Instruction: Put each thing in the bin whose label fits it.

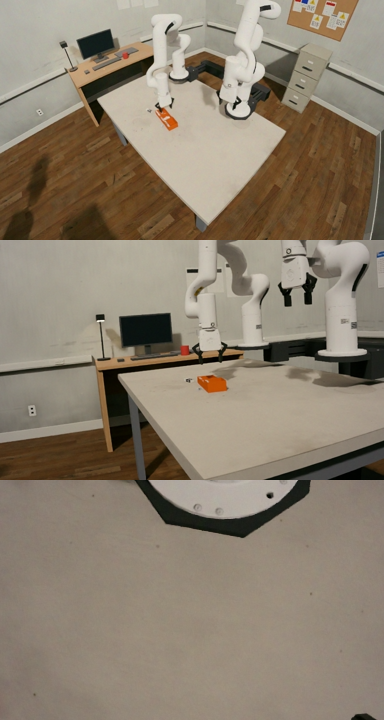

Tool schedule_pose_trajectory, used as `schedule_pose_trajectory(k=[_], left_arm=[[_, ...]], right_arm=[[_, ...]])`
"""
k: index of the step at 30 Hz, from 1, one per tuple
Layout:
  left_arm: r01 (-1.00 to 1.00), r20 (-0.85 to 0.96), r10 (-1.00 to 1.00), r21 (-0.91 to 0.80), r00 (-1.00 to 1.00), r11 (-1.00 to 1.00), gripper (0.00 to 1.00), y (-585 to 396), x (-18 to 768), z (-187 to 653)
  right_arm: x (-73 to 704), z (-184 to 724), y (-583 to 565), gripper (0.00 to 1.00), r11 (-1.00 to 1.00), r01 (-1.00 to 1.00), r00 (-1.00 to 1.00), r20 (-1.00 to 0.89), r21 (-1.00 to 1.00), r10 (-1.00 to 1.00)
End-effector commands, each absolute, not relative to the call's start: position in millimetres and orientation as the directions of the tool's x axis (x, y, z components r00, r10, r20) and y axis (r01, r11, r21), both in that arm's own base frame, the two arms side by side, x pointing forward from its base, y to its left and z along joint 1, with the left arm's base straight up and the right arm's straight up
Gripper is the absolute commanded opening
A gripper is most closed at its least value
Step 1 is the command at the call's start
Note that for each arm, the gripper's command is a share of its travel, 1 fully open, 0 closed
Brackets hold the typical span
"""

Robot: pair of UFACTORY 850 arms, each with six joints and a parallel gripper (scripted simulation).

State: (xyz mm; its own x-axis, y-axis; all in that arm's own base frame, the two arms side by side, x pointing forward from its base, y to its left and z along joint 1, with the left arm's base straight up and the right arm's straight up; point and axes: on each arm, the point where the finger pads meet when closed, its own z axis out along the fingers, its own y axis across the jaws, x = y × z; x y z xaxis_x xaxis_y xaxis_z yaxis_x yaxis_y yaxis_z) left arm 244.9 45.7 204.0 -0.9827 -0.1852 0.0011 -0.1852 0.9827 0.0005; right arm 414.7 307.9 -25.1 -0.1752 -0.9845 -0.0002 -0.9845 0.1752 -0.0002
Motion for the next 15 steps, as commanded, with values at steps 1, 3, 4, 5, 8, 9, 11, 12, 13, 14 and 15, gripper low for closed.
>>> schedule_pose_trajectory(k=[1, 3, 4, 5, 8, 9, 11, 12, 13, 14, 15], left_arm=[[-0.185, 0.000, -0.185, 0.001, -0.983, 0.983, 1.00, 46, 246, 204], [-0.185, 0.000, -0.185, 0.001, -0.983, 0.983, 1.00, 46, 246, 204], [-0.185, 0.000, -0.185, 0.001, -0.983, 0.983, 1.00, 46, 246, 204], [-0.185, 0.000, -0.185, 0.001, -0.983, 0.983, 1.00, 46, 246, 204], [-0.185, 0.000, -0.185, 0.001, -0.983, 0.983, 1.00, 46, 246, 204], [-0.185, 0.000, -0.185, 0.001, -0.983, 0.983, 1.00, 46, 246, 204], [-0.185, 0.000, -0.185, 0.001, -0.983, 0.983, 1.00, 46, 246, 204], [-0.185, 0.000, -0.185, 0.001, -0.983, 0.983, 1.00, 46, 246, 204], [-0.185, 0.000, -0.185, 0.001, -0.983, 0.983, 1.00, 46, 246, 204], [-0.185, 0.000, -0.185, 0.001, -0.983, 0.983, 1.00, 46, 246, 204], [-0.185, 0.000, -0.185, 0.001, -0.983, 0.983, 1.00, 46, 246, 204]], right_arm=[[415, -16, 308, 1.00, 0.175, -0.985, -0.175, -0.001, -0.001, -0.985], [415, -8, 308, 1.00, 0.175, -0.985, -0.175, -0.001, -0.001, -0.985], [415, -4, 308, 1.00, 0.175, -0.985, -0.175, -0.001, -0.001, -0.985], [415, 0, 308, 1.00, 0.175, -0.985, -0.175, -0.001, -0.001, -0.985], [415, 12, 308, 1.00, 0.175, -0.985, -0.175, -0.001, -0.001, -0.985], [415, 16, 308, 1.00, 0.175, -0.985, -0.175, -0.001, -0.001, -0.985], [415, 24, 308, 1.00, 0.175, -0.985, -0.175, -0.001, -0.001, -0.985], [415, 28, 308, 1.00, 0.175, -0.985, -0.175, -0.001, -0.001, -0.985], [415, 32, 308, 1.00, 0.175, -0.985, -0.175, -0.001, -0.001, -0.985], [415, 36, 308, 1.00, 0.175, -0.985, -0.175, -0.001, -0.001, -0.985], [415, 40, 308, 1.00, 0.175, -0.985, -0.175, -0.001, -0.001, -0.985]])
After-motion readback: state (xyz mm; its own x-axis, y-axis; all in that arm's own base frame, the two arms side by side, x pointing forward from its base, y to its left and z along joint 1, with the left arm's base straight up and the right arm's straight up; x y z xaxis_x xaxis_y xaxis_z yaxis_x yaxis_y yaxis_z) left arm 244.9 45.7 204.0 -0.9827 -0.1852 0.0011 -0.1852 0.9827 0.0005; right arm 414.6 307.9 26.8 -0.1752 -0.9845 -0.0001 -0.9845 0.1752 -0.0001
